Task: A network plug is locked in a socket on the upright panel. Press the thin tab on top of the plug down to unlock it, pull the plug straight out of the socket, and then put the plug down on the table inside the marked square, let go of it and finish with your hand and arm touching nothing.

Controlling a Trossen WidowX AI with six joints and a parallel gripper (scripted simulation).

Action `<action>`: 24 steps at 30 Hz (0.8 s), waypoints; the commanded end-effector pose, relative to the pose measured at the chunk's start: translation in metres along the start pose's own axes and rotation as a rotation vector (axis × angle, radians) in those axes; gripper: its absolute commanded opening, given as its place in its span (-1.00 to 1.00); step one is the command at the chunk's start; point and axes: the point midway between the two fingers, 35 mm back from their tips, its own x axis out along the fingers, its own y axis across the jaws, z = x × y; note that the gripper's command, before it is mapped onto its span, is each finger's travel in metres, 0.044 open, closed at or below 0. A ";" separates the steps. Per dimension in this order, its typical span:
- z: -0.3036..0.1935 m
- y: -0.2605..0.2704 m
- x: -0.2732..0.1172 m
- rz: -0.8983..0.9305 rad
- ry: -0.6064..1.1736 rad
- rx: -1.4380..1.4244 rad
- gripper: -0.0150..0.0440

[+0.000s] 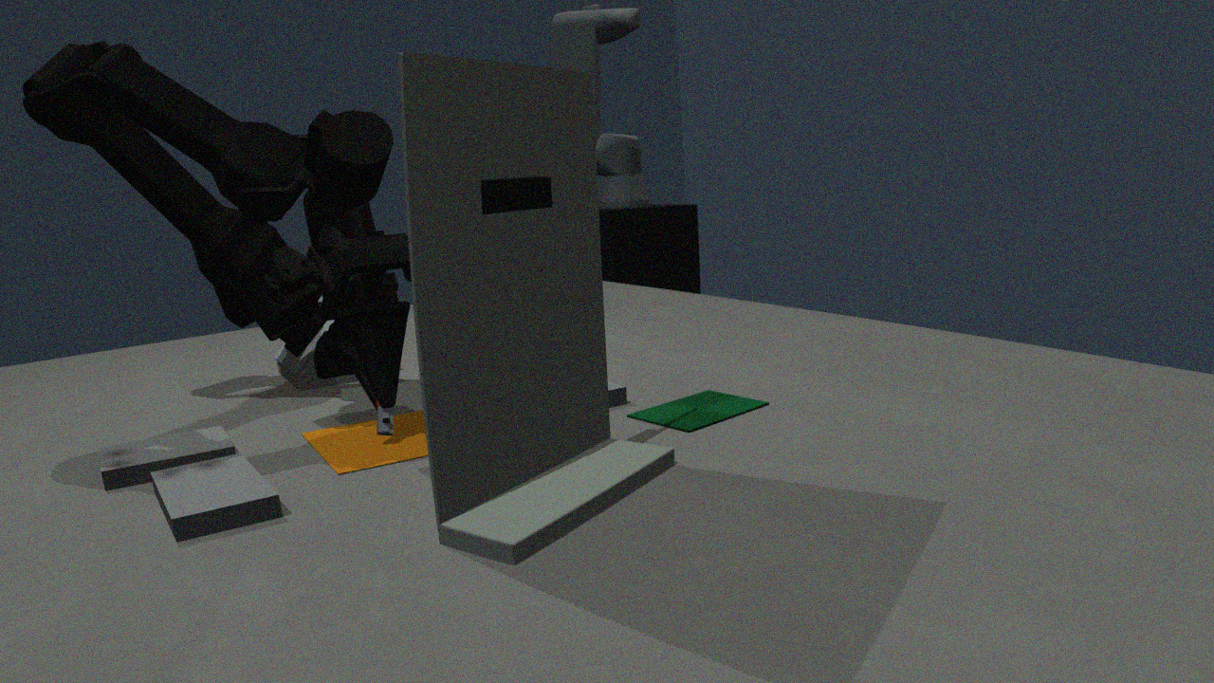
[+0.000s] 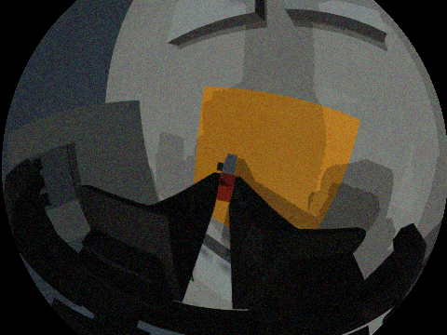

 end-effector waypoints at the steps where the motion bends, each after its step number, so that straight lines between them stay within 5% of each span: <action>1: -0.001 -0.004 0.002 -0.001 0.006 -0.006 -0.49; 21: 0.002 -0.004 0.006 -0.002 0.000 -0.002 -0.49; 24: 0.002 -0.004 0.006 -0.002 0.000 -0.002 -0.22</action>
